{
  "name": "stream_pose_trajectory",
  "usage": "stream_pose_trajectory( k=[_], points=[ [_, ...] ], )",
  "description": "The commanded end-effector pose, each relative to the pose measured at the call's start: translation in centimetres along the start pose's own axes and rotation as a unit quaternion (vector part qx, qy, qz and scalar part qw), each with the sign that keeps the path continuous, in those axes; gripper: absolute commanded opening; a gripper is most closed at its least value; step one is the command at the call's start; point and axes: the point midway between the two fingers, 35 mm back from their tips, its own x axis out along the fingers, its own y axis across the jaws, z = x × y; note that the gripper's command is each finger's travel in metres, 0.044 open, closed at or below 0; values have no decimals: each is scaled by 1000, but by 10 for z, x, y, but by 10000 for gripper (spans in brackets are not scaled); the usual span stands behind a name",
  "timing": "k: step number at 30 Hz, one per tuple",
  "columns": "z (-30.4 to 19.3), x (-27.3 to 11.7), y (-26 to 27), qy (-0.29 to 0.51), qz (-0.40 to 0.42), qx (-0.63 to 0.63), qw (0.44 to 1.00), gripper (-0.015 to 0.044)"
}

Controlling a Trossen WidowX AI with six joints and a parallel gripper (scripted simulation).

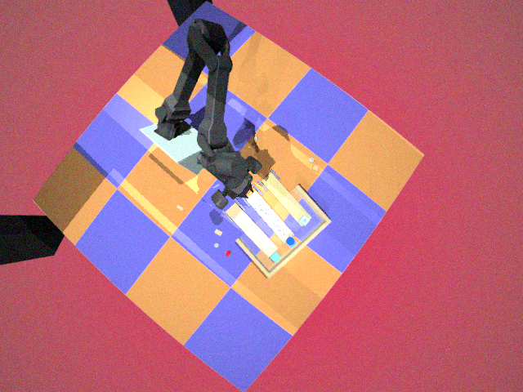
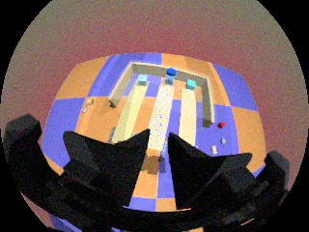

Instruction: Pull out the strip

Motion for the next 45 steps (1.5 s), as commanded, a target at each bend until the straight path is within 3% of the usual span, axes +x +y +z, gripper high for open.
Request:
stream_pose_trajectory(
  k=[1, 13, 45],
  points=[
    [1, 44, 28, 122, -13, 9, 992, 0],
    [-28, 81, 95, 326, -42, 29, 944, 0],
    [-43, 105, 99, 331, -43, 30, 942, 0]
  ],
)
